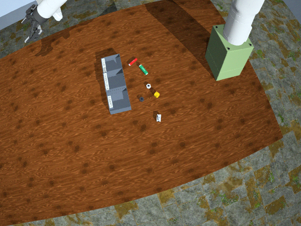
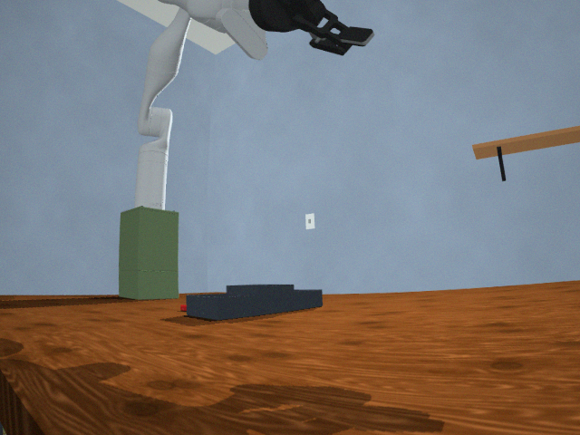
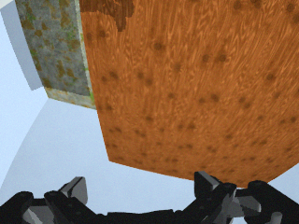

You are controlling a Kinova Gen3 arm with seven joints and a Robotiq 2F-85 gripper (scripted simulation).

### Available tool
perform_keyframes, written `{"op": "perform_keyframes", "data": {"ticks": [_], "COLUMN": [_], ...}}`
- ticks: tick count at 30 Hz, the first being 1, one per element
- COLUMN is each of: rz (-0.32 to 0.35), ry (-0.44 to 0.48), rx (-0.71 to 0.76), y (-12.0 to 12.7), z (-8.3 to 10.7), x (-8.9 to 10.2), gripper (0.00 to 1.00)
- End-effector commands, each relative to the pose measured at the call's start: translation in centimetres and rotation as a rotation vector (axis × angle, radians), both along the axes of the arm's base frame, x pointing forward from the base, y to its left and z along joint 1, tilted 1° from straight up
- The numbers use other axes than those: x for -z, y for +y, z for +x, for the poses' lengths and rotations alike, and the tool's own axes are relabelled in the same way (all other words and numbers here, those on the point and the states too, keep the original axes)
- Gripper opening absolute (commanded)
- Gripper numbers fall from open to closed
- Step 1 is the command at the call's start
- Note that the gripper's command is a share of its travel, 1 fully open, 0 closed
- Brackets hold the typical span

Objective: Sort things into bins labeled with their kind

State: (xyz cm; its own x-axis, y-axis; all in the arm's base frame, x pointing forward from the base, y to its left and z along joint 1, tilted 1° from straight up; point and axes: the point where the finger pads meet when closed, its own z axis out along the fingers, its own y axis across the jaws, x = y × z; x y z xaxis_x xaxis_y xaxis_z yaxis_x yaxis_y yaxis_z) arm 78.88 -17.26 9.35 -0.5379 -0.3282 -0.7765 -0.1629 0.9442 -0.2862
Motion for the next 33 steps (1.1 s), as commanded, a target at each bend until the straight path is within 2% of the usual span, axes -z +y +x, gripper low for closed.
{"op": "perform_keyframes", "data": {"ticks": [1,17,18,30,33], "rz": [-0.001,-0.001,-0.001,-0.001,-0.001], "ry": [-0.003,-0.003,-0.003,-0.003,-0.003], "rx": [0.000,0.000,0.000,0.000,0.000], "y": [0.0,0.0,0.0,0.0,0.0], "z": [0.1,0.1,0.1,0.2,0.2], "x": [-0.2,-0.2,0.6,10.6,11.0], "gripper": [1.00,1.00,0.09,0.09,0.09]}}
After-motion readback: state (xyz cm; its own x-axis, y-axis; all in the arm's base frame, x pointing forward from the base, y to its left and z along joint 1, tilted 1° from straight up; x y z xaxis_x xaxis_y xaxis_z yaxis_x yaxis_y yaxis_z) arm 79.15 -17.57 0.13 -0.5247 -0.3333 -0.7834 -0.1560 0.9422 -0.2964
